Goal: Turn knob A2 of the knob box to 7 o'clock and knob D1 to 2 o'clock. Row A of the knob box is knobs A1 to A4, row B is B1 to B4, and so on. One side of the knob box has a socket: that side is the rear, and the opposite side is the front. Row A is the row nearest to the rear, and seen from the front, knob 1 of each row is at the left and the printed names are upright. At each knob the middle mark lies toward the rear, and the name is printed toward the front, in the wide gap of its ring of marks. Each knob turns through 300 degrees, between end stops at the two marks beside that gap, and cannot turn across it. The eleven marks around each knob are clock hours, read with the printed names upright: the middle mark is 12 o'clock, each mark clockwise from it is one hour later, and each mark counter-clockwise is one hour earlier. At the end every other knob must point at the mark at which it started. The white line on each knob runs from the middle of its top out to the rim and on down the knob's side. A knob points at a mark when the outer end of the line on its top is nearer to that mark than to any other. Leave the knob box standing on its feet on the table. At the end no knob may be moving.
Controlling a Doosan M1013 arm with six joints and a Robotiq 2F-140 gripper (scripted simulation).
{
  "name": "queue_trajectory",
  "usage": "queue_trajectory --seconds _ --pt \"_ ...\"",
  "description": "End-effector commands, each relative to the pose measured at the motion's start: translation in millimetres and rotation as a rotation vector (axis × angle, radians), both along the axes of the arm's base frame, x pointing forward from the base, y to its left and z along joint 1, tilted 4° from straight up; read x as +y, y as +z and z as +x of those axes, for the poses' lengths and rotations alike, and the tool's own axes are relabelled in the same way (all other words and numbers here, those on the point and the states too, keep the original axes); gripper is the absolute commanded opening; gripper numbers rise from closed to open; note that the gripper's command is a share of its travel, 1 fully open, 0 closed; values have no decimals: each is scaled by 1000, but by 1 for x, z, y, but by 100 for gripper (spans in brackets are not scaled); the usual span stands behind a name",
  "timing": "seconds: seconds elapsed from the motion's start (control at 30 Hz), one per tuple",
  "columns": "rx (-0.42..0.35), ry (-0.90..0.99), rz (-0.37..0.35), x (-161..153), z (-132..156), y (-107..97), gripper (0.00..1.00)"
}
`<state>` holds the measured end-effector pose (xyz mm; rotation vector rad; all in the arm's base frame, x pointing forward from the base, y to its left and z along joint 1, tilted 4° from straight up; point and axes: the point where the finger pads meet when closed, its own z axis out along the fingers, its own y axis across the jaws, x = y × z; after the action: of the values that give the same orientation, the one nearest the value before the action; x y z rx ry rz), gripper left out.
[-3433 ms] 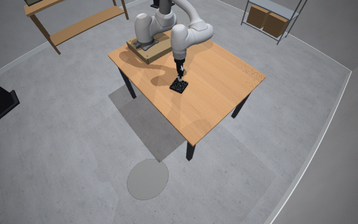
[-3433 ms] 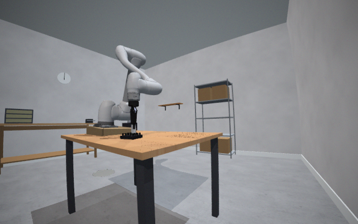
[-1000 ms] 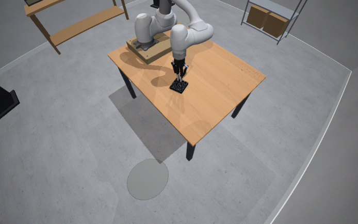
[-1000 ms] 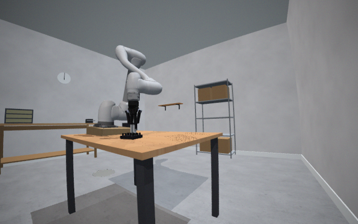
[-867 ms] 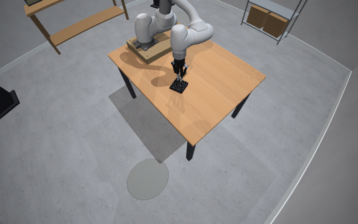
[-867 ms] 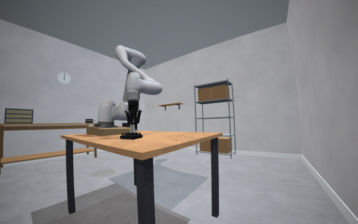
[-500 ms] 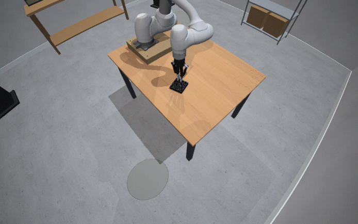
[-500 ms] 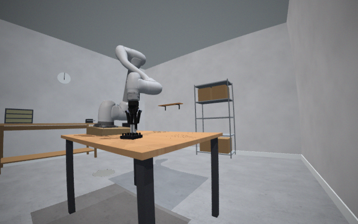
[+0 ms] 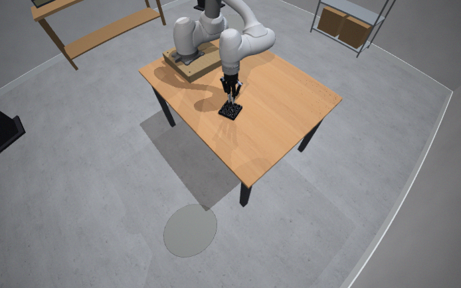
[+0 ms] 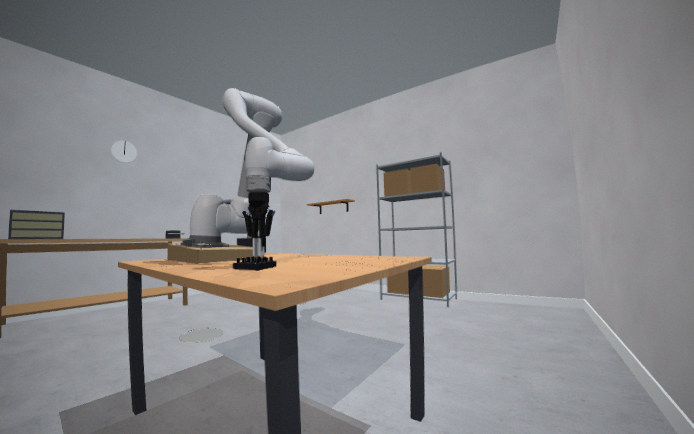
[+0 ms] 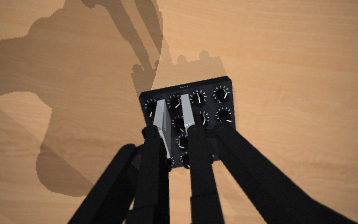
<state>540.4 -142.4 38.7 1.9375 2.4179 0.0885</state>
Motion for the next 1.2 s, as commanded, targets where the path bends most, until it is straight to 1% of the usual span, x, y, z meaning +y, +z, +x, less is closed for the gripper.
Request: queue_trajectory --seconds 0.0,0.13,0.33,0.87,0.97,1.07,1.17 --pt "0 0 0 0 -1 10 12" --pt "0 0 0 0 -1 20 12" --pt "0 0 0 0 -2 25 12" --pt "0 -4 1 0 -2 26 12" --pt "1 -59 4 0 -2 27 12" --pt "4 -201 14 -1 -2 28 12" --pt "5 -295 20 -1 -2 30 12"
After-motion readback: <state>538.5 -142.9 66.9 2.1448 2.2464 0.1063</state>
